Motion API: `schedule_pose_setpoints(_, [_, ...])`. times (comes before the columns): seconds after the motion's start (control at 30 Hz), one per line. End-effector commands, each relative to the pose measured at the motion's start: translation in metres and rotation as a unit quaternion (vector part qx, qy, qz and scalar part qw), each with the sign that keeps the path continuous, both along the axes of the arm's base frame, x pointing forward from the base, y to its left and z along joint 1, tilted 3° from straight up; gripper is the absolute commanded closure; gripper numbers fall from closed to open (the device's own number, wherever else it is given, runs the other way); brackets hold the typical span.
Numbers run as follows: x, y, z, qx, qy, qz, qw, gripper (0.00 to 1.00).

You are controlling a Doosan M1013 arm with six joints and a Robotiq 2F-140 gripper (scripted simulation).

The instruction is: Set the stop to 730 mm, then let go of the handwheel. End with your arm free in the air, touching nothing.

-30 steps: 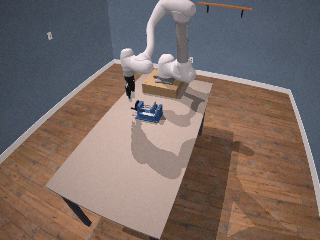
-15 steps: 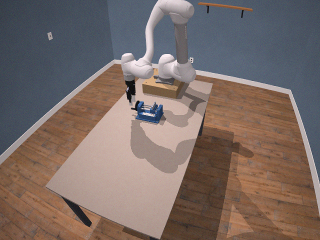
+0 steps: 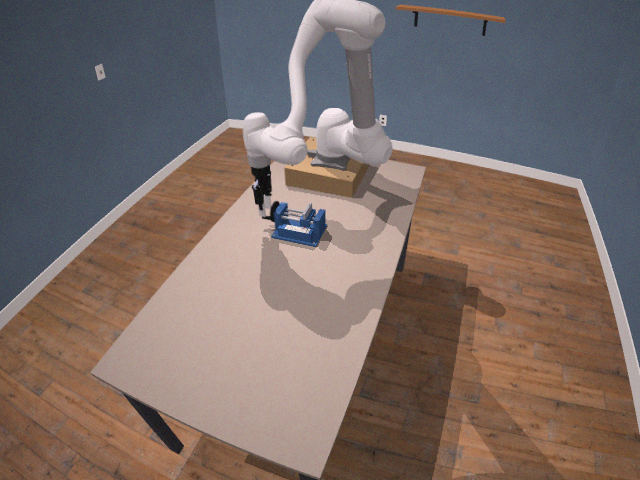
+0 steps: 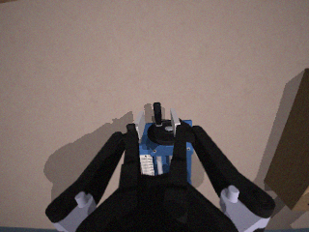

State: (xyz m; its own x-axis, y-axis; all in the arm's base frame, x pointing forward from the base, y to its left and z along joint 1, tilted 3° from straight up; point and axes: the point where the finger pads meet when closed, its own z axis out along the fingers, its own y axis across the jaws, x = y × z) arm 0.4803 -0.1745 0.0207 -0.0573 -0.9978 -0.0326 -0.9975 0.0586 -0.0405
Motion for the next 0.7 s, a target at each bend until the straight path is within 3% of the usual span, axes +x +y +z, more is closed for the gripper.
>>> schedule_pose_setpoints(0.0, [0.001, 0.000, -0.010, 0.000, 0.000, 0.000, 1.000, 0.67])
schedule_pose_setpoints(0.33, [0.002, 0.001, -0.039, 0.000, 0.000, 0.000, 1.000, 0.67])
schedule_pose_setpoints(0.67, [0.002, 0.001, -0.044, 0.000, 0.000, 0.000, 1.000, 0.67])
